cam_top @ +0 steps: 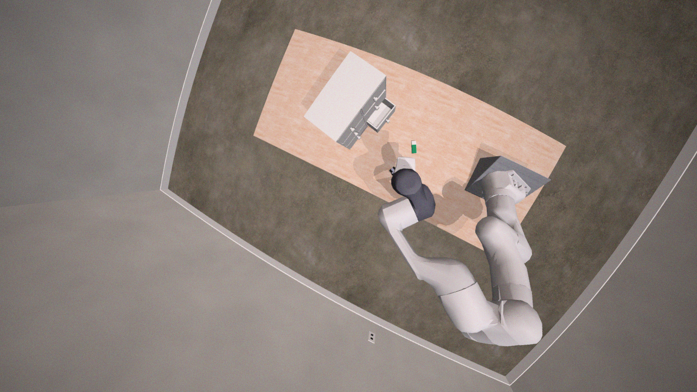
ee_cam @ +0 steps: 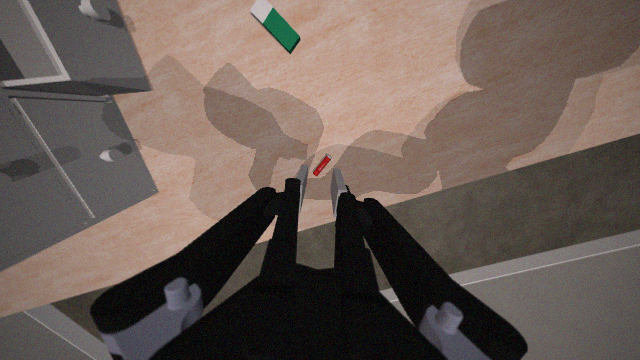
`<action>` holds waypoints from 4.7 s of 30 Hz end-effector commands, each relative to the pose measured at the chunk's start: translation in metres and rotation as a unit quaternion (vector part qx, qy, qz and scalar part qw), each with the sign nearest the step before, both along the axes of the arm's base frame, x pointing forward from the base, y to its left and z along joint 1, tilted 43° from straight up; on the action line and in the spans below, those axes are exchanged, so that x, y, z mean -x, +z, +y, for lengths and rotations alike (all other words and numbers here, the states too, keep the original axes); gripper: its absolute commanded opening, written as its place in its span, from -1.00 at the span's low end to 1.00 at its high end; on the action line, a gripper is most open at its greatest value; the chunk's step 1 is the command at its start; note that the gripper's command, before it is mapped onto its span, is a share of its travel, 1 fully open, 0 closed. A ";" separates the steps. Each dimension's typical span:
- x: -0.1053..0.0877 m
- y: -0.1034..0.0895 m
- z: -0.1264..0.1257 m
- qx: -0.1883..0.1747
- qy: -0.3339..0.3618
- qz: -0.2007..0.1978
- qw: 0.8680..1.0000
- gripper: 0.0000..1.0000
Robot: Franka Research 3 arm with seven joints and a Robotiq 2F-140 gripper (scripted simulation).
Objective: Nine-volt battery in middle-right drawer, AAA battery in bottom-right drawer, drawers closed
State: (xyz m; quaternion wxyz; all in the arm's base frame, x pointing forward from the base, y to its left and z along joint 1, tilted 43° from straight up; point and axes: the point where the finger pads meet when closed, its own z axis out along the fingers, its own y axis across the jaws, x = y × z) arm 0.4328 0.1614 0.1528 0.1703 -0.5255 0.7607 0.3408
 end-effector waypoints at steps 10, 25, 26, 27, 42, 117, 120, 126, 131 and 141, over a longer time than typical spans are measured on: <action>-0.001 0.000 0.000 0.003 -0.045 0.040 0.998 -0.60; 0.000 -0.002 0.007 0.010 -0.074 0.067 0.995 -0.60; 0.000 -0.002 0.007 0.010 -0.074 0.067 0.995 -0.60; 0.000 -0.002 0.007 0.010 -0.074 0.067 0.995 -0.60; 0.000 -0.002 0.007 0.010 -0.074 0.067 0.995 -0.60; 0.004 -0.010 0.028 0.030 -0.164 0.148 0.975 -0.60; 0.004 -0.010 0.028 0.030 -0.164 0.148 0.975 -0.60; 0.004 -0.010 0.028 0.030 -0.164 0.148 0.975 -0.60; 0.005 -0.012 0.031 0.033 -0.178 0.160 0.970 -0.60; 0.005 -0.012 0.031 0.033 -0.178 0.160 0.970 -0.60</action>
